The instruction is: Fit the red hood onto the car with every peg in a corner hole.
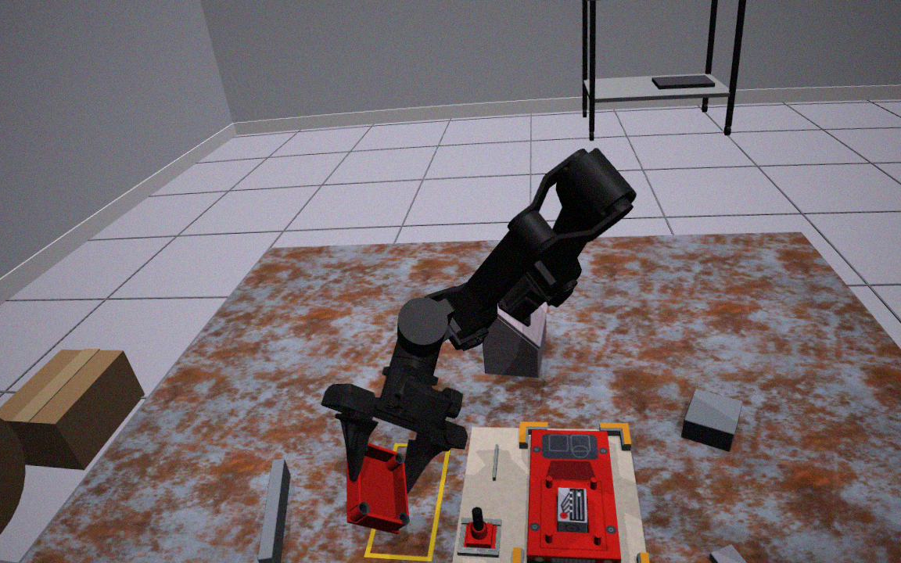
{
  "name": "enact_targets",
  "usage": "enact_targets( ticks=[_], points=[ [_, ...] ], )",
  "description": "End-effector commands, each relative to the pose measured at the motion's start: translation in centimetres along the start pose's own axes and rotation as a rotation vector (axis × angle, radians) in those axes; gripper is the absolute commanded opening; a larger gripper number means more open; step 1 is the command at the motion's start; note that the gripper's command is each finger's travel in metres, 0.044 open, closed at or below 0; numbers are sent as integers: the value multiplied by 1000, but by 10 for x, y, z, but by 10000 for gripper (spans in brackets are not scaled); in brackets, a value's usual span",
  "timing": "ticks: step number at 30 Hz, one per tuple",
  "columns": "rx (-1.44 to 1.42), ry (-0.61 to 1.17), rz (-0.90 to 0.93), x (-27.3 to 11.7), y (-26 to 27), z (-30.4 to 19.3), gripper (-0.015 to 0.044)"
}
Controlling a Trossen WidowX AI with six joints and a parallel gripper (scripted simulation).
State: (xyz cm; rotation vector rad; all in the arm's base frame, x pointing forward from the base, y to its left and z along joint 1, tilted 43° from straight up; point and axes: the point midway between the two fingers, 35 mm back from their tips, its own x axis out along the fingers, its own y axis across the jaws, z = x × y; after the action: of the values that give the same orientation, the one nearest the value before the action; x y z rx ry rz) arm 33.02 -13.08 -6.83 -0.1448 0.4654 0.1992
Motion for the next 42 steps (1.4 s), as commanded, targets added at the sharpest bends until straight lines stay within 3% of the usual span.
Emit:
enact_targets(
  ticks=[1,22,42],
  points=[
    [-90,-2,-1,1,-1,1,0],
    [-527,-2,-1,1,0,0,0],
    [-1134,-2,-1,4,8,-5,0]
  ],
)
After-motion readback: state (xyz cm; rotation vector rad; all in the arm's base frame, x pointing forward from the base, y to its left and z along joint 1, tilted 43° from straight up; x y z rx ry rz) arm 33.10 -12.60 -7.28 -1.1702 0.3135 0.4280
